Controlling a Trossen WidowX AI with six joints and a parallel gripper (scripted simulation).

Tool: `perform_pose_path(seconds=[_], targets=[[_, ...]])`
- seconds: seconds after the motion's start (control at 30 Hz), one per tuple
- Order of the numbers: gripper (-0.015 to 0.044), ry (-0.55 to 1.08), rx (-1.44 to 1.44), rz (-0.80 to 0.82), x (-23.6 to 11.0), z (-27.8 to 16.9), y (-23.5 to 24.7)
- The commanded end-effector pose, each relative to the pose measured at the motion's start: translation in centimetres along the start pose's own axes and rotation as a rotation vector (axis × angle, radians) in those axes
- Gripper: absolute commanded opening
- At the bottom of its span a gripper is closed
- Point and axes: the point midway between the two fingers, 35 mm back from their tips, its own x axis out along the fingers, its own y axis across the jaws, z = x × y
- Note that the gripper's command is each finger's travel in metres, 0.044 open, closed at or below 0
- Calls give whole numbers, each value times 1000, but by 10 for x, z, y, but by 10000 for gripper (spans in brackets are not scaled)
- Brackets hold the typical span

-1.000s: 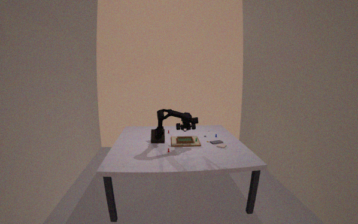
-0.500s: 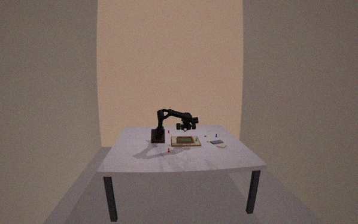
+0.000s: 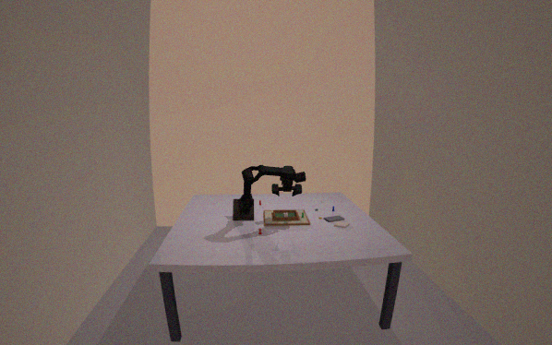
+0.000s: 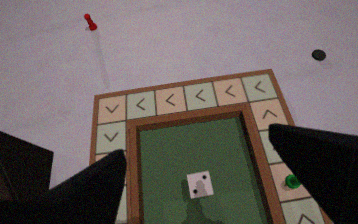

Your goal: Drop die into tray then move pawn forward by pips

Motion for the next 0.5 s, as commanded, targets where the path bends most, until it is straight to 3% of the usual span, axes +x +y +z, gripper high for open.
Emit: perform_pose_path(seconds=[0.0, 0.1, 0.17, 0.33, 0.47], targets=[[440, 269, 23, 67, 26, -5, 5], [440, 600, 10, 30, 41, -10, 2], [440, 733, -12, -17, 43, -9, -1], [440, 684, -23, 12, 46, -6, 3], [335, 688, 259, -101, 45, -10, -22]])
